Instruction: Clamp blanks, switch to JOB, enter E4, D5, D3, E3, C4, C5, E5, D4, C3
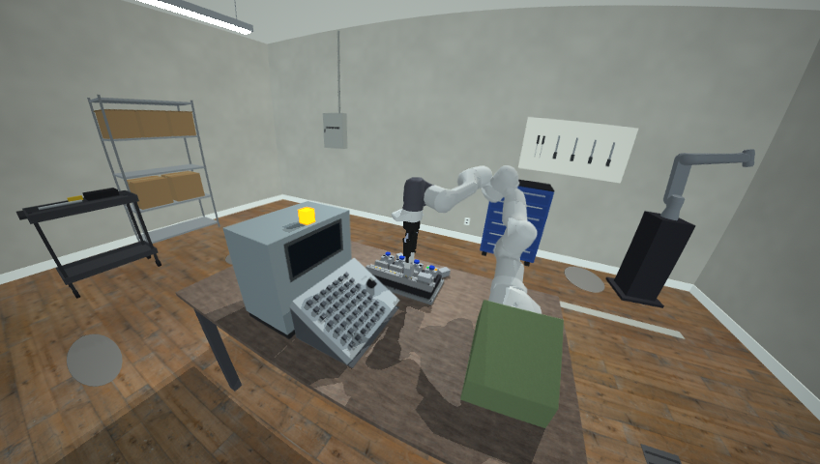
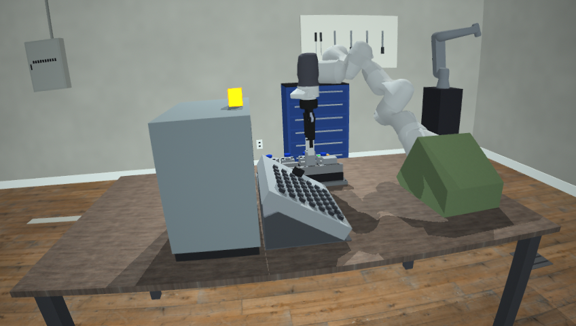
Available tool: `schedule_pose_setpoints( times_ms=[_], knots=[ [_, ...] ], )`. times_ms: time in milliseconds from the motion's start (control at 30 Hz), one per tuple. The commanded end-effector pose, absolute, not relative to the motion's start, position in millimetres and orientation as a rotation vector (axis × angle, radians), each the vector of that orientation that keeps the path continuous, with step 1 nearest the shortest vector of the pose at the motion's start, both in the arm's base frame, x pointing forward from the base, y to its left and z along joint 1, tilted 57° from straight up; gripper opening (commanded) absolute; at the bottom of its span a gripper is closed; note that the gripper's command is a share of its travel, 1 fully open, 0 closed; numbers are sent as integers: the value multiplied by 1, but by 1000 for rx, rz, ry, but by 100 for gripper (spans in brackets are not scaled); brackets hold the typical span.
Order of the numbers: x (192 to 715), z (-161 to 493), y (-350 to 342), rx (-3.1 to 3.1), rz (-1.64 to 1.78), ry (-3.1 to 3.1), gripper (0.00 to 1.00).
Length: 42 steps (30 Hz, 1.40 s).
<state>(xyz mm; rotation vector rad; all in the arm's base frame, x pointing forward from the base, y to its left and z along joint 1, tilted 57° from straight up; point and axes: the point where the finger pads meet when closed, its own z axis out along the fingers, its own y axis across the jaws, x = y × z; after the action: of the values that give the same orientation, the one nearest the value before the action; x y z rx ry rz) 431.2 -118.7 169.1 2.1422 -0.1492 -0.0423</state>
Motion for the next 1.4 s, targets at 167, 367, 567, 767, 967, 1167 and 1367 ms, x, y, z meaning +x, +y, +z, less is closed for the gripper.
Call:
schedule_pose_setpoints(
  times_ms=[167, 367, 567, 767, 967, 1167, 1367],
  knots=[
    [434, 170, -118, 2142, -33, -153, 0],
    [434, 170, -118, 2142, -33, -153, 0],
    [434, 170, -118, 2142, -33, -153, 0],
    [434, 170, -118, 2142, -33, -153, 0],
    [434, 170, -118, 2142, -33, -153, 0],
    [434, 170, -118, 2142, -33, -153, 0],
    [434, 170, -118, 2142, -33, -153, 0]
  ],
)
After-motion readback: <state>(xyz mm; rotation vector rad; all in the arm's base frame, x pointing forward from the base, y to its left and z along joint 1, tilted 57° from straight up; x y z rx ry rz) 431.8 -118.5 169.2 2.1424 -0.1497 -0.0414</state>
